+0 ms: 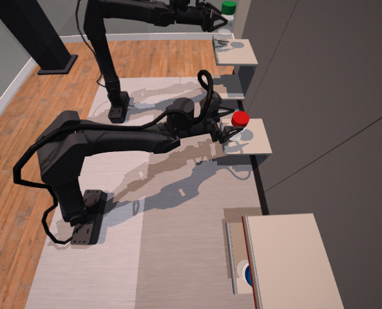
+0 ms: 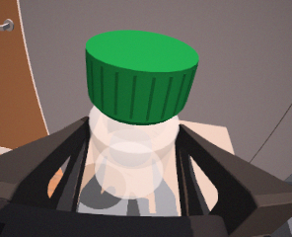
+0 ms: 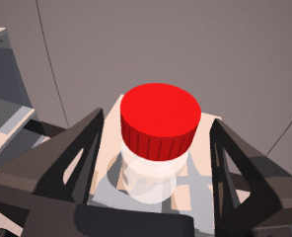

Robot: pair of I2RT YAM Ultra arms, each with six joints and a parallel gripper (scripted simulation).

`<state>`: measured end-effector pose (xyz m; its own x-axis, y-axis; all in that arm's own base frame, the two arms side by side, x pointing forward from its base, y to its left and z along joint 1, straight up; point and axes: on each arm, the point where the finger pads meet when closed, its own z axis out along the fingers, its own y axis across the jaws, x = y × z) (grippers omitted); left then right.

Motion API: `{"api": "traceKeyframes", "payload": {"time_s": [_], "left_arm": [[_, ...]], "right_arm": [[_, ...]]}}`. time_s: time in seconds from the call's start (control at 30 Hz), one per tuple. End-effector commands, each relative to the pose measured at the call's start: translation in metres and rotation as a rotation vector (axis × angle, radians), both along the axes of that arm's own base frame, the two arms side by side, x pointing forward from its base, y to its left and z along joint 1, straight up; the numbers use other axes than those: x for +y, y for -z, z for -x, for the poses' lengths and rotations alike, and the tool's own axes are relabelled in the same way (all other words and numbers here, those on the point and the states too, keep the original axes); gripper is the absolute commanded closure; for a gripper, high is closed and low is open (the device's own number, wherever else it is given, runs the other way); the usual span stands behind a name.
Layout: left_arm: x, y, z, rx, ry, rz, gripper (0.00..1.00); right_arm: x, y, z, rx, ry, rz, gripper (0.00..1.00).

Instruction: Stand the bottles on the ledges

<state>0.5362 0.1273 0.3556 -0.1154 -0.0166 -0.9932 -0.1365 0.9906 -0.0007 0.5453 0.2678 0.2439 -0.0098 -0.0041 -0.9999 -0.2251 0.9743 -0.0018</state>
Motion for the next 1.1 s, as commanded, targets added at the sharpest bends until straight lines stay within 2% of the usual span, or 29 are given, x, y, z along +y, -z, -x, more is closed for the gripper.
{"api": "traceKeyframes", "payload": {"time_s": [0.0,0.43,0.47,0.5,0.53,0.57,0.6,0.67,0.7,0.83,0.87,0.97,1.03,1.07], "left_arm": [[-0.004,-0.037,-0.007,-0.095,0.0,-0.022,0.5],[-0.005,-0.042,-0.006,-0.104,0.001,-0.024,0.5],[-0.003,-0.033,-0.006,-0.08,0.003,-0.021,0.5],[-0.003,-0.033,-0.006,-0.08,0.003,-0.021,0.5],[-0.005,-0.043,-0.006,-0.108,0.001,-0.025,0.5],[-0.005,-0.038,-0.006,-0.103,0.001,-0.023,0.5],[-0.005,-0.039,-0.006,-0.111,0.001,-0.024,0.5],[-0.005,-0.039,-0.006,-0.123,0.001,-0.026,0.5],[-0.005,-0.042,-0.004,-0.137,0.001,-0.03,0.5],[-0.005,-0.031,-0.005,-0.136,0.0,-0.028,0.5],[-0.005,-0.024,-0.007,-0.133,0.0,-0.028,0.5],[-0.005,-0.006,-0.007,-0.071,0.001,-0.015,0.5],[-0.005,-0.016,-0.007,-0.106,0.001,-0.023,0.5],[-0.005,-0.006,-0.007,-0.088,0.001,-0.018,0.5]], "right_arm": [[0.0,-0.012,-0.01,-0.016,-0.003,-0.008,0.19],[0.002,-0.013,-0.015,-0.02,-0.003,-0.01,0.19],[0.002,-0.013,-0.015,-0.02,-0.003,-0.01,0.19],[0.002,-0.013,-0.015,-0.02,-0.003,-0.01,0.28],[0.001,-0.009,-0.014,-0.013,-0.003,-0.006,0.28],[0.001,-0.009,-0.014,-0.013,-0.003,-0.006,0.28],[0.002,-0.016,-0.014,-0.026,-0.003,-0.014,0.32],[0.002,-0.017,-0.014,-0.028,-0.003,-0.015,0.32],[0.001,-0.017,-0.014,-0.029,-0.002,-0.015,0.36],[0.001,-0.014,-0.012,-0.024,-0.002,-0.012,0.36],[0.001,-0.015,-0.012,-0.025,-0.002,-0.013,0.4],[0.001,-0.015,-0.012,-0.026,-0.002,-0.014,0.42],[0.001,-0.016,-0.012,-0.027,-0.002,-0.014,0.45],[0.001,-0.018,-0.011,-0.031,-0.002,-0.017,0.46]]}}
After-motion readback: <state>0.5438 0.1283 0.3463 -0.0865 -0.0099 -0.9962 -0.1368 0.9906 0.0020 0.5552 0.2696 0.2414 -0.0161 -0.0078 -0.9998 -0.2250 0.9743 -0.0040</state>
